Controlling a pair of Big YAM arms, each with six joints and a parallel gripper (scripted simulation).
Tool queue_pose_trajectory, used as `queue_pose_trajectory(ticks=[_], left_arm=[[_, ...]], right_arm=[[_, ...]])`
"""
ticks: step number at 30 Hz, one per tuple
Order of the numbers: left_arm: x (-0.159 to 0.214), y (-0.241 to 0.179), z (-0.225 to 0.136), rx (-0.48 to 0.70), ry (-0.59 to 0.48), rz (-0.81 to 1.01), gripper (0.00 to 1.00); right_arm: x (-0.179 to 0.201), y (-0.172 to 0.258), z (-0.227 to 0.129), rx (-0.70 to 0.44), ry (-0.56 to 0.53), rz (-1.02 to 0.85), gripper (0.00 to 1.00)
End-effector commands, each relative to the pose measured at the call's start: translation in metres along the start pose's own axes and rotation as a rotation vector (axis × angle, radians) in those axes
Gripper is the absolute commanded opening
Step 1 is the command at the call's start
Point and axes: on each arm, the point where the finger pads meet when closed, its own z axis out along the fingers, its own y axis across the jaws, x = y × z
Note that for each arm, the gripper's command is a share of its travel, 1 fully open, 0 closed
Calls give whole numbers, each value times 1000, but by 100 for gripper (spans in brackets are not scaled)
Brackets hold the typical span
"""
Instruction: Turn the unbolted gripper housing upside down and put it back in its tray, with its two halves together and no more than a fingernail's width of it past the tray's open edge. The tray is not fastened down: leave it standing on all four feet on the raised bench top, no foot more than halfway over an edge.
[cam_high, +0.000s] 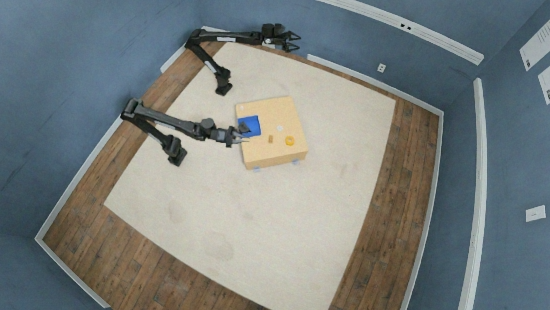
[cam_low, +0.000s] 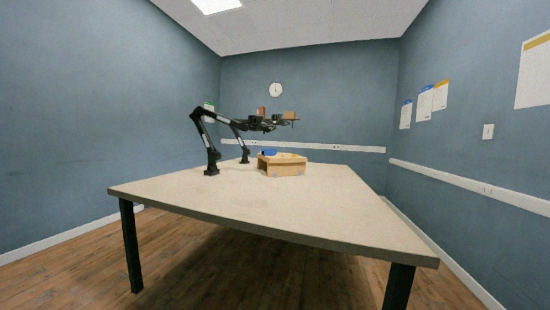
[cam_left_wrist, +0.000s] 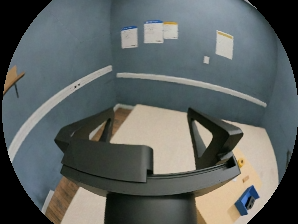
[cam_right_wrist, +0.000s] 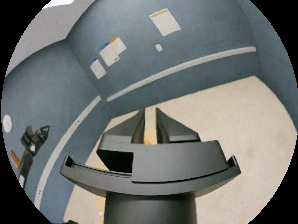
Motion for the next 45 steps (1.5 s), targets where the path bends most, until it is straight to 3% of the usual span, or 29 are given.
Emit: queue_pose_trajectory(ticks=[1, 8, 16, 20, 32, 44, 45], left_arm=[[-25, -33, -5, 70, -43, -4, 100], [-28, -66, -10, 128, -45, -26, 100], [-30, -115, -21, 232, -49, -9, 100], [-22, -123, -16, 240, -31, -13, 100], [-23, -180, -33, 359, -27, -30, 100], [-29, -166, -28, 324, -49, -22, 100], [-29, -182, -34, 356, -49, -21, 100]], right_arm=[[-76, 21, 6, -8, -93, -116, 14], [-91, 5, 18, 49, -65, -224, 14], [-151, 5, 0, 96, -111, -359, 14], [-139, -9, 16, 120, -66, -380, 14], [-184, -22, 7, 192, -50, -529, 14], [-196, 2, -9, 152, -101, -498, 14], [-204, 4, -11, 158, -103, -522, 14]])
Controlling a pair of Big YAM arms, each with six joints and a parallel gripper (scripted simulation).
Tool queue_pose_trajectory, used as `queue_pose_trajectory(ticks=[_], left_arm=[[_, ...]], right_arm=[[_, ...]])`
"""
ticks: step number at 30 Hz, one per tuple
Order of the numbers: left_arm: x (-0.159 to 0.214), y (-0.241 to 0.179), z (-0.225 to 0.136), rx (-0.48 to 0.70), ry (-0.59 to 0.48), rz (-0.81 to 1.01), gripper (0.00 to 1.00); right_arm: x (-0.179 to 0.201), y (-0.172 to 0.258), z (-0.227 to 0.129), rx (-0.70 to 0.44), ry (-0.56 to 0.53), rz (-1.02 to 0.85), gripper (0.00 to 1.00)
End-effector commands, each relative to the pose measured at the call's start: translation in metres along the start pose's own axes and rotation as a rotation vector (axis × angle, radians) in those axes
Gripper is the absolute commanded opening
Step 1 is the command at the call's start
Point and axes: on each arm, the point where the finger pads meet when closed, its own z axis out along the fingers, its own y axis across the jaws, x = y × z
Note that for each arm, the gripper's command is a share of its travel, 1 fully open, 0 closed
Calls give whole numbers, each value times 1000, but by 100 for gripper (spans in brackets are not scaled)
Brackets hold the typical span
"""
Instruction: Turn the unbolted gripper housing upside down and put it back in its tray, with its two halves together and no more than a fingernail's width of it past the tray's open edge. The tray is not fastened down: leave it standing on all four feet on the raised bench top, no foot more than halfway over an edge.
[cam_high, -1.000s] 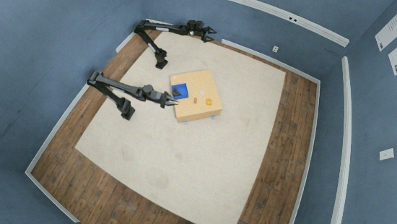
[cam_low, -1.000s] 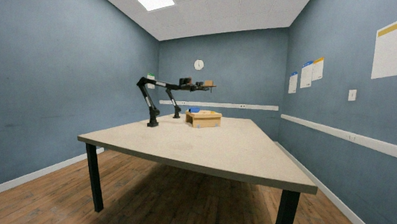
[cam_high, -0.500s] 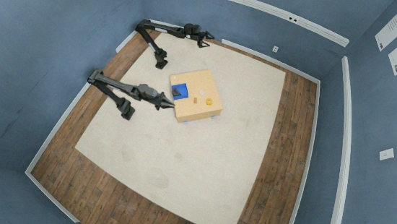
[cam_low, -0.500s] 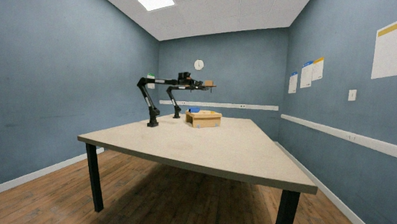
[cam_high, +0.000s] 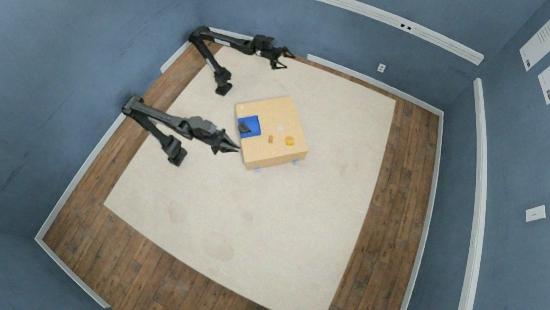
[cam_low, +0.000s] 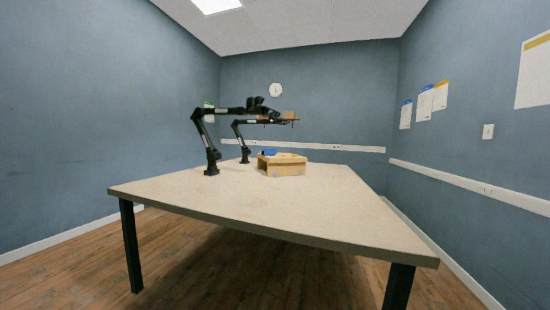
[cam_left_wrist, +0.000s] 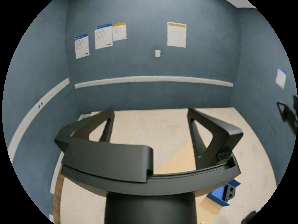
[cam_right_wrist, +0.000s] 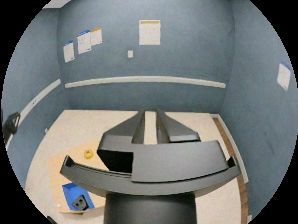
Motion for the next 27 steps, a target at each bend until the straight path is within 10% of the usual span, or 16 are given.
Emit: queue_pose_trajectory(ticks=[1, 27], left_arm=[[-29, -4, 0, 2, -55, -10, 100], [-36, 0, 1, -3, -79, -8, 100]], right_arm=[[-75, 10, -19, -23, -124, -19, 14], [-34, 7, -13, -17, -79, -14, 14]])
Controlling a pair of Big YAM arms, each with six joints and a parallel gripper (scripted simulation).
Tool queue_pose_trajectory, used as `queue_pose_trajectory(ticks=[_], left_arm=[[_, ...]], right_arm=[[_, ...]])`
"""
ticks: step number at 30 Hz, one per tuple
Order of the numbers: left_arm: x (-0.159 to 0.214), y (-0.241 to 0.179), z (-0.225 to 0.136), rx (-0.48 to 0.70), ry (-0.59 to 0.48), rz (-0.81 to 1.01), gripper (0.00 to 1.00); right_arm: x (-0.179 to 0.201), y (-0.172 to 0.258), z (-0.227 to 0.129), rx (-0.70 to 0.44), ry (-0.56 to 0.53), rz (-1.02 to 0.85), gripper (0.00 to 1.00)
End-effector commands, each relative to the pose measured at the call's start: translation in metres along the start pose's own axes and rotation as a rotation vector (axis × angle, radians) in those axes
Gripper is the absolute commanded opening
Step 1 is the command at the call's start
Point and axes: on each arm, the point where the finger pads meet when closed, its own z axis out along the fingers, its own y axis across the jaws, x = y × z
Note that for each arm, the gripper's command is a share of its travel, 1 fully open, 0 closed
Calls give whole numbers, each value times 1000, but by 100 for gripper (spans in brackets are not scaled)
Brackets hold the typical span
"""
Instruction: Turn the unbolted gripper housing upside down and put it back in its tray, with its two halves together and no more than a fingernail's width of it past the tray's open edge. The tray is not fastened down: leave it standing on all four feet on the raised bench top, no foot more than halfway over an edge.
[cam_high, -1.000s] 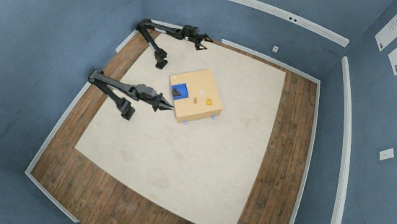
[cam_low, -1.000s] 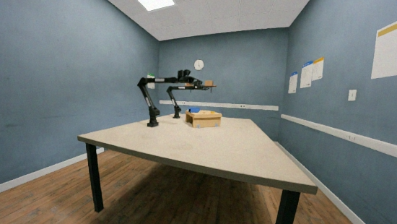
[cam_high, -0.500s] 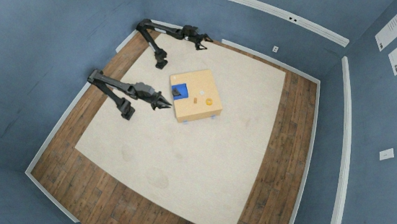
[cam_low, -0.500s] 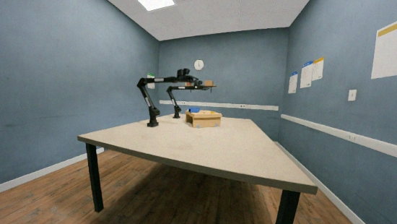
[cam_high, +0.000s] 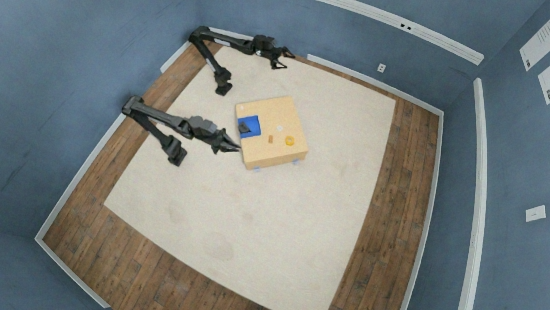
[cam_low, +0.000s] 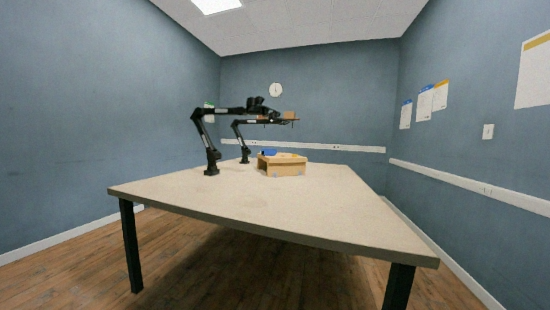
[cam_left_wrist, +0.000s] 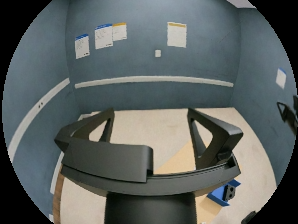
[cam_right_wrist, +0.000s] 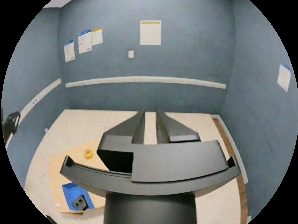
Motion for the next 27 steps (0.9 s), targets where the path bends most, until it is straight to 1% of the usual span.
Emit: queue_pose_trajectory(ticks=[1, 8, 11, 12, 14, 15, 16, 27], left_arm=[[-37, -1, 1, -2, -79, -8, 100], [-31, 0, 1, -3, -56, -7, 100], [-31, 0, 1, -3, -53, -7, 100], [-31, 0, 1, -3, -52, -6, 100], [-31, 0, 1, -3, -52, -6, 100], [-32, 0, 1, -3, -56, -6, 100], [-30, 1, 1, -3, -51, -6, 100], [-29, 2, 1, -5, -41, -5, 100]], right_arm=[[-32, 4, -13, -12, -75, -8, 14], [-26, 2, -15, -9, -69, -1, 14], [-49, 2, -17, -8, -107, 2, 14], [-50, 1, -17, -8, -109, 3, 14], [-50, 1, -17, -8, -109, 3, 14], [-39, 3, -9, -10, -79, -1, 14], [-33, 1, -2, -7, -74, 5, 14], [-40, 1, -1, -9, -88, 7, 14]])
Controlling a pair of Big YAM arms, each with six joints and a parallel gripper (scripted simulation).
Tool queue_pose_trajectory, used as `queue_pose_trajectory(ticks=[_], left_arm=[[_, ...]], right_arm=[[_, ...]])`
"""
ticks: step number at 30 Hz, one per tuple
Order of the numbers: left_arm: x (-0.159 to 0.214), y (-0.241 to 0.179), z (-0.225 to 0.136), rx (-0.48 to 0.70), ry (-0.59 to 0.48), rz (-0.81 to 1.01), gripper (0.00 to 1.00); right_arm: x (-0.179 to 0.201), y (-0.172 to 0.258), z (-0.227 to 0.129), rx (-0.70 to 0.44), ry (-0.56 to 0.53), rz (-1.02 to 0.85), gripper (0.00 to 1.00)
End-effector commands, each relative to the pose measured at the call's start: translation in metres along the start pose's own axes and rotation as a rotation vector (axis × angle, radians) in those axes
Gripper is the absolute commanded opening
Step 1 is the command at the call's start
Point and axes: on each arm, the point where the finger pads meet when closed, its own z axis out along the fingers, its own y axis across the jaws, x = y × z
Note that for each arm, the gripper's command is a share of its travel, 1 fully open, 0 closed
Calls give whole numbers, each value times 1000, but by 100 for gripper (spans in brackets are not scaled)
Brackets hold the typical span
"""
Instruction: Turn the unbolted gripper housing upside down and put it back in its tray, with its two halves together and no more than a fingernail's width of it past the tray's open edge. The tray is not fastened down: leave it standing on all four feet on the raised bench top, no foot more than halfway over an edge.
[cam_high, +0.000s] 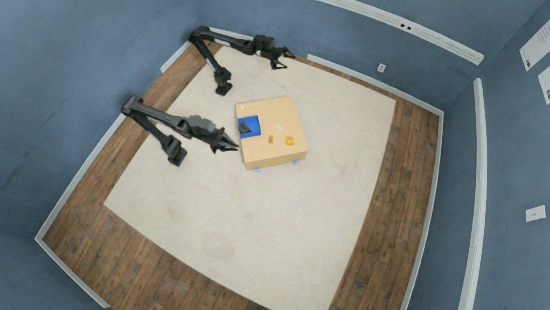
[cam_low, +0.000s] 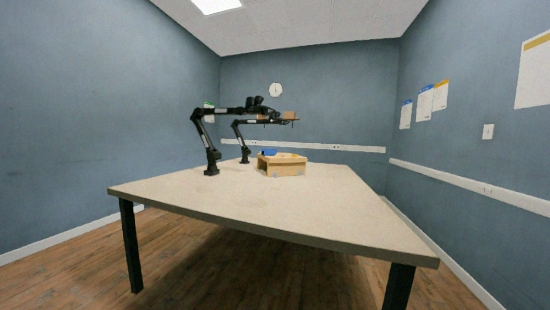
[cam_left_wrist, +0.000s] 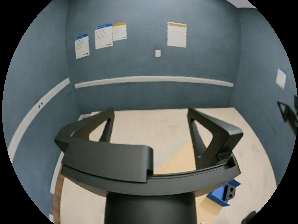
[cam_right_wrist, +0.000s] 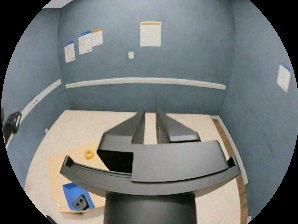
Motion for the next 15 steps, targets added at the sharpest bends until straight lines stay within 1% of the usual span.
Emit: queue_pose_trajectory(ticks=[1, 4, 5, 6, 10, 15], left_arm=[[-29, 2, 0, -5, -40, -5, 100], [-29, 2, 0, -5, -40, -5, 100], [-29, 2, 0, -5, -40, -5, 100], [-30, 2, 0, -5, -40, -5, 100], [-30, 2, 0, -6, -41, -4, 100], [-36, 3, -2, -7, -60, -4, 100]], right_arm=[[-37, 1, 5, -9, -80, 7, 14], [-37, 1, 5, -8, -81, 7, 14], [-31, 2, 3, -10, -62, 0, 14], [-39, 1, 5, -7, -85, 5, 14], [-43, 0, 4, -6, -92, 7, 14], [-41, 0, 4, -6, -73, 8, 14]])
